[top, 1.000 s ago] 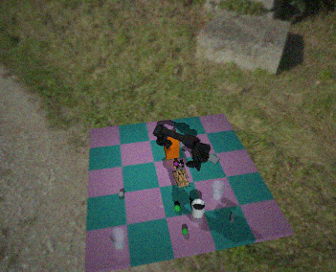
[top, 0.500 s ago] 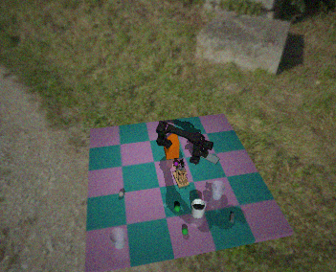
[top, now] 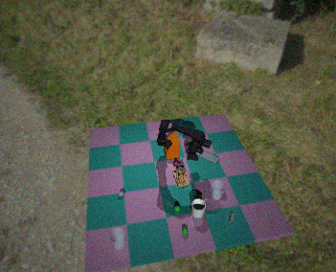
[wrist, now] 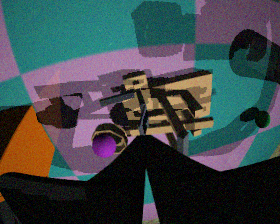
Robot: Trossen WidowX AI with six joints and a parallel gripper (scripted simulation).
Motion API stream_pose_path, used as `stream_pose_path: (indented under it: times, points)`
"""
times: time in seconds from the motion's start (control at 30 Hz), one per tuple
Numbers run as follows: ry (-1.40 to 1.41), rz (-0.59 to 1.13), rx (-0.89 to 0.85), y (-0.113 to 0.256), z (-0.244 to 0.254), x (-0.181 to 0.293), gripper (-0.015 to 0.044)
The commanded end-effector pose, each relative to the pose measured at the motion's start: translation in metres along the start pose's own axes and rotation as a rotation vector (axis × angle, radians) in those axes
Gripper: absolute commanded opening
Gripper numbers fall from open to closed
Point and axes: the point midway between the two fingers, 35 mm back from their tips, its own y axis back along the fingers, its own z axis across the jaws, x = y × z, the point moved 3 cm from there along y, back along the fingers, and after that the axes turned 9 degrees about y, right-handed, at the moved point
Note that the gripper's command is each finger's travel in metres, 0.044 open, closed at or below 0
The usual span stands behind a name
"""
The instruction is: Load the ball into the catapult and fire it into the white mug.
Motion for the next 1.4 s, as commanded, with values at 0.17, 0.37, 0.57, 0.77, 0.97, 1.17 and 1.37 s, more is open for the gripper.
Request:
stream_pose_path:
  times: [0.17,0.37,0.57,0.77,0.97,1.17,1.37]
  points:
    - [0.229,0.182,-0.053,-0.013,0.037,0.014,0.0]
    - [0.233,0.185,-0.054,-0.014,0.037,0.014,0.0]
    - [0.233,0.185,-0.054,-0.02,0.037,0.011,0.0]
    - [0.233,0.184,-0.054,-0.029,0.037,0.007,0.0]
    - [0.233,0.184,-0.054,-0.039,0.036,0.004,0.0]
    - [0.233,0.184,-0.054,-0.048,0.036,0.0,0.0]
    - [0.233,0.184,-0.054,-0.057,0.037,-0.003,0.0]
